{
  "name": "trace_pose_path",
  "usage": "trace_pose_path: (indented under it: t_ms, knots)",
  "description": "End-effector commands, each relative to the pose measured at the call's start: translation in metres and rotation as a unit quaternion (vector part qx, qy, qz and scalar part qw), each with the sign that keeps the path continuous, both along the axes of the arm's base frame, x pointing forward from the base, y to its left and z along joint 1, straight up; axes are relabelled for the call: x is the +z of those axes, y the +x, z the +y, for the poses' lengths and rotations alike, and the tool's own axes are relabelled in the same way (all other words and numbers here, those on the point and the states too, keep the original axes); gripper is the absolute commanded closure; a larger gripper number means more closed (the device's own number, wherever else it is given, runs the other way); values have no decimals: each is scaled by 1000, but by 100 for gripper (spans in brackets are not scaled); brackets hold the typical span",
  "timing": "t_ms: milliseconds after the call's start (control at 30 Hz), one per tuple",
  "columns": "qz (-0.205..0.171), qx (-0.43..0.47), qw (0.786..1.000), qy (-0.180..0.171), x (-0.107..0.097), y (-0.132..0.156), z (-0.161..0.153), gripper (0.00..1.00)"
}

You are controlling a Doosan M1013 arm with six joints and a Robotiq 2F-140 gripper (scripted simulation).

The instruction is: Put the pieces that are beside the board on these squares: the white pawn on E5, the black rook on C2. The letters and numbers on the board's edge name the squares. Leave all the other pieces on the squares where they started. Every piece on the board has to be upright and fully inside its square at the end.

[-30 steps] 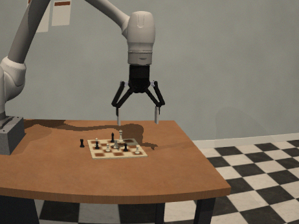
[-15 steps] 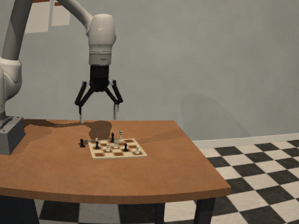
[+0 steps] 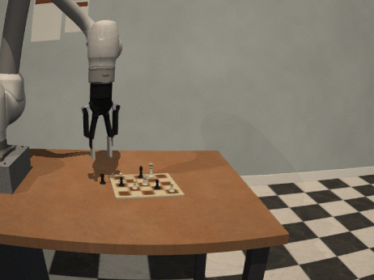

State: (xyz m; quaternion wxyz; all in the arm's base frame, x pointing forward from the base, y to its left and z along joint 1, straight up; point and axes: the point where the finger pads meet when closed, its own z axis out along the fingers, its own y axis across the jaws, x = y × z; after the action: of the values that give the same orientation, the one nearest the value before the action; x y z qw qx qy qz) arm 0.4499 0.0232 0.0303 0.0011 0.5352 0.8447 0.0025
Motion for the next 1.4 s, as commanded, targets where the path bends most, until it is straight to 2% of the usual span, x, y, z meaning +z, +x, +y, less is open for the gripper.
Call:
trace_pose_path:
  t_ms: [0,967,1367]
  knots:
    - [0,0,1000,0,0,0,0,78]
    - [0,0,1000,0,0,0,0,78]
    - [0,0,1000,0,-8,0,0,78]
